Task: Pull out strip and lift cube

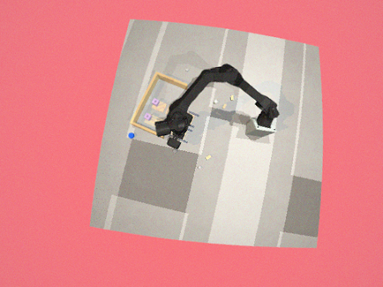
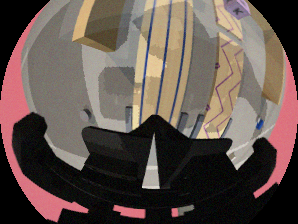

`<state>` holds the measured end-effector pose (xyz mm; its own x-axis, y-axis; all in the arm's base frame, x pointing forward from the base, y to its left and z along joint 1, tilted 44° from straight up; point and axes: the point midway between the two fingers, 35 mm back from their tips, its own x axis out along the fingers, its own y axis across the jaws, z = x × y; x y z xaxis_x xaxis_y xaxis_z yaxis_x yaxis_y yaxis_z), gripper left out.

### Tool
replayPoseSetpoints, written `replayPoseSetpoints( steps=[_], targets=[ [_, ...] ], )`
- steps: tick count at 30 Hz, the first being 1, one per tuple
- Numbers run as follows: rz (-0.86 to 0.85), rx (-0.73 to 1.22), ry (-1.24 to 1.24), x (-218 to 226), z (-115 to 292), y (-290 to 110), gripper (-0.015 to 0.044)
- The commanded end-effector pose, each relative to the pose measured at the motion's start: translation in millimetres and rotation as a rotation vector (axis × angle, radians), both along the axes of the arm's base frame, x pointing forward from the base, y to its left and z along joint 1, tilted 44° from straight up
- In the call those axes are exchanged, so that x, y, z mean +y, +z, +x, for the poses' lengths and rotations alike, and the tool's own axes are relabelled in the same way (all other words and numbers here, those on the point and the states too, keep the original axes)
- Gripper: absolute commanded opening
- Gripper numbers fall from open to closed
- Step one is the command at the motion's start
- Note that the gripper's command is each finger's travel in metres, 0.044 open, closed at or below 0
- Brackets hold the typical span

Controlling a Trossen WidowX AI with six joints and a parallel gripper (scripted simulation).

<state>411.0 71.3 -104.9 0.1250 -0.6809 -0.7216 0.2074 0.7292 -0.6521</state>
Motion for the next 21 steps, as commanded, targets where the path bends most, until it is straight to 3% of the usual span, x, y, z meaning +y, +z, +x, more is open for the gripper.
replayPoseSetpoints(
  steps=[1, 21],
  targets=[
    [-0.004, -0.001, -0.001, -3, -1, -2, 0.0],
    [-0.004, 0.001, -0.001, -1, -30, -10, 0.0]
  ],
)
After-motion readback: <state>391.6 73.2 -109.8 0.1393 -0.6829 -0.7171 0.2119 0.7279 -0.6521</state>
